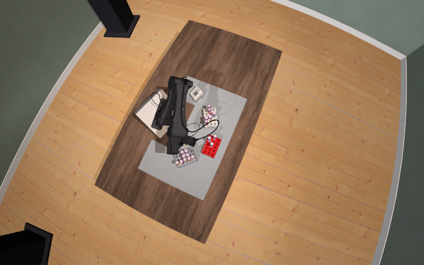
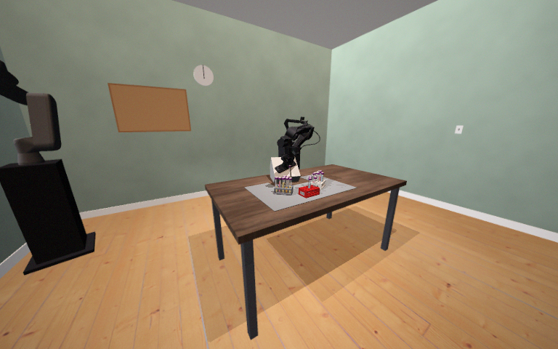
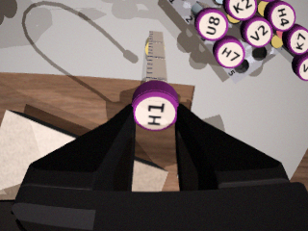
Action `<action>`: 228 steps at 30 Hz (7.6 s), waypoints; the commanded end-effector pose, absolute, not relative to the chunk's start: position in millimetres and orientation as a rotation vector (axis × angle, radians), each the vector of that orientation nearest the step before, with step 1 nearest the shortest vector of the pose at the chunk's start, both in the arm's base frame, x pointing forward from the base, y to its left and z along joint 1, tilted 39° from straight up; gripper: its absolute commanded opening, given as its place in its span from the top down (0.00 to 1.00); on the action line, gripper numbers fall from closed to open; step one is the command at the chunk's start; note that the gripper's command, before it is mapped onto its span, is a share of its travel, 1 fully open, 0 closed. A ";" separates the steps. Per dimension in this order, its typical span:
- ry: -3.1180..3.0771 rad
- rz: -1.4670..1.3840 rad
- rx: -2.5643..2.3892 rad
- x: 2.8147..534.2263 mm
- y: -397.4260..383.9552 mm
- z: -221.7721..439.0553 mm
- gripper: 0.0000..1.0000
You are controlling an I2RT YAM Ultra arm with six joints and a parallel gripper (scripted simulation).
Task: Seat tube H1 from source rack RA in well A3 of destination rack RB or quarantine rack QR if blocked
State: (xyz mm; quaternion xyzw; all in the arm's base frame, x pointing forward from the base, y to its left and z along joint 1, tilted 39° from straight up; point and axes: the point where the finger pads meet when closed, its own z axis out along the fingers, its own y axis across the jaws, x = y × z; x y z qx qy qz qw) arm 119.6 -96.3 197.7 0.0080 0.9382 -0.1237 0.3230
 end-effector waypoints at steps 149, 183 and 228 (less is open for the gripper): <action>2.216 -0.008 1.061 228.3 -78.6 272.2 1.00; 2.186 -0.004 1.048 231.9 -83.4 287.2 1.00; 2.207 -0.010 1.050 232.8 -80.4 271.2 1.00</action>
